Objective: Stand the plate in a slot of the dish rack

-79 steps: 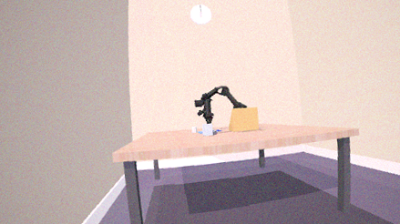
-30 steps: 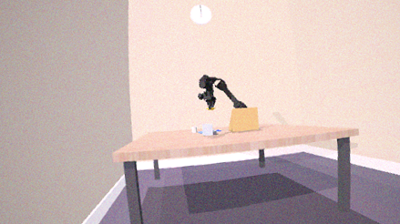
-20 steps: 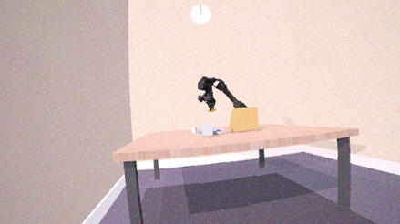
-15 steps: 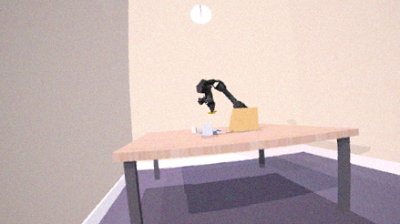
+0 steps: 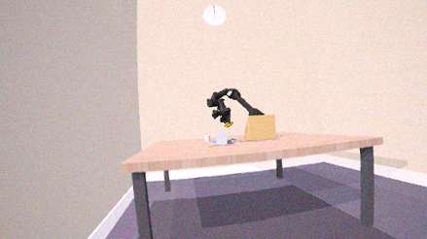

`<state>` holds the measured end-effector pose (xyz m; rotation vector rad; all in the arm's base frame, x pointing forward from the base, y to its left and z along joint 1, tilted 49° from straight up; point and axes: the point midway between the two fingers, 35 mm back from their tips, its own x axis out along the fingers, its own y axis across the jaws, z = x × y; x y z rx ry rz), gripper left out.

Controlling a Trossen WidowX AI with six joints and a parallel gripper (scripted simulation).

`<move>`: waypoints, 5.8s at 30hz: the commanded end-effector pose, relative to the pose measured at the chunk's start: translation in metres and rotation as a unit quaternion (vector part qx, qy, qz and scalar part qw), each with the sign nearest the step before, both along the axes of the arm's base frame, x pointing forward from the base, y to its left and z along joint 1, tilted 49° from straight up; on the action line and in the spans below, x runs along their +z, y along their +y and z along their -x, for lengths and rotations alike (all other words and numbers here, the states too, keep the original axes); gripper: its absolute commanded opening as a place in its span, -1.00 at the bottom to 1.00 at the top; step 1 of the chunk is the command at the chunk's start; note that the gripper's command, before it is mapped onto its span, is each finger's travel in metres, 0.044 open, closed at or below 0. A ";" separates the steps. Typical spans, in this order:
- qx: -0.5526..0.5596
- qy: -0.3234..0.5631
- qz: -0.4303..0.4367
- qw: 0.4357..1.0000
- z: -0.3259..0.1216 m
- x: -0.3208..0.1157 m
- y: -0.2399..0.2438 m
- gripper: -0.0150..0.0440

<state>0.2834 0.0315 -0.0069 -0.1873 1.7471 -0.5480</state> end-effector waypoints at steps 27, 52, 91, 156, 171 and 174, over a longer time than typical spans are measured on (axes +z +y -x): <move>0.227 -0.018 -0.299 0.927 0.005 -0.038 -0.029 -0.49; 0.478 -0.177 -0.367 0.778 0.001 -0.040 -0.053 -0.49; 0.696 -0.311 -0.234 0.603 0.005 -0.027 -0.078 -0.49; 0.700 -0.312 -0.220 0.603 -0.012 -0.073 -0.060 -0.49; 0.701 -0.312 -0.219 0.602 -0.012 -0.073 -0.060 0.84; 0.701 -0.312 -0.219 0.602 -0.012 -0.073 -0.060 0.86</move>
